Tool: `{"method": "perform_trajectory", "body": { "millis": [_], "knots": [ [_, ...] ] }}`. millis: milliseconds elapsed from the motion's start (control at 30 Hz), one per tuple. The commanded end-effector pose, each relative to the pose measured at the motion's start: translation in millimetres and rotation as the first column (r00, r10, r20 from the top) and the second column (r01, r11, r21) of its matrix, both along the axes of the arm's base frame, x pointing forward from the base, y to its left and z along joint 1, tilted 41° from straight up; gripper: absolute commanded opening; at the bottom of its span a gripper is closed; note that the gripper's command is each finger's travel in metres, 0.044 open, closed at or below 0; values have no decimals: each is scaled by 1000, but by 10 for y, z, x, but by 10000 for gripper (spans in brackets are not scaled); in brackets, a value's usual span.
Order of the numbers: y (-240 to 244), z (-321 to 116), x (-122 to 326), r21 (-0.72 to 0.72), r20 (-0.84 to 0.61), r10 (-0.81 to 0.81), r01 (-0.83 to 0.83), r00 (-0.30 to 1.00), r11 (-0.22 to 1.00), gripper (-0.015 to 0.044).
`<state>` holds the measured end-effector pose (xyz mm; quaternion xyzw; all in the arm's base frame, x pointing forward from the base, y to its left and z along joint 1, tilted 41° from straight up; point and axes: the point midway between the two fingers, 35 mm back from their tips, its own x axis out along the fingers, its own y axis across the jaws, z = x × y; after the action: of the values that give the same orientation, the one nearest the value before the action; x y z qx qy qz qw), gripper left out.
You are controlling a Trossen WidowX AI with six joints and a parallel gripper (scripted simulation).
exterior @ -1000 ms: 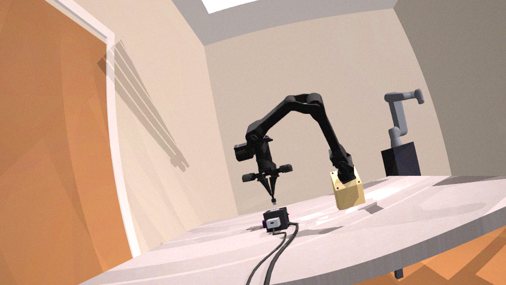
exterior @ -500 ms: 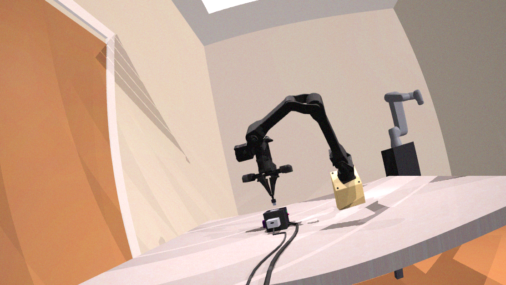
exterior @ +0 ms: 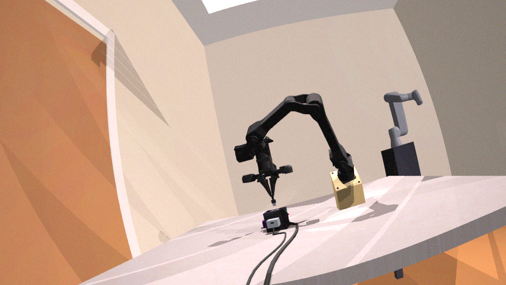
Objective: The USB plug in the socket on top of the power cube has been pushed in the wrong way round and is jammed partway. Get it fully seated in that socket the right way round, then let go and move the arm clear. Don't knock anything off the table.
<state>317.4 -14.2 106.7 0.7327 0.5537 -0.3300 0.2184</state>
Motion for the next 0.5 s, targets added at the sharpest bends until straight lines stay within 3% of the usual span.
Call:
{"method": "perform_trajectory", "body": {
  "millis": [0,467],
  "knots": [
    [9,-10,6,8,0,-1,1,1000,1000,0],
    [25,-17,13,20,4,-2,2,1000,1000,0]
  ]
}}
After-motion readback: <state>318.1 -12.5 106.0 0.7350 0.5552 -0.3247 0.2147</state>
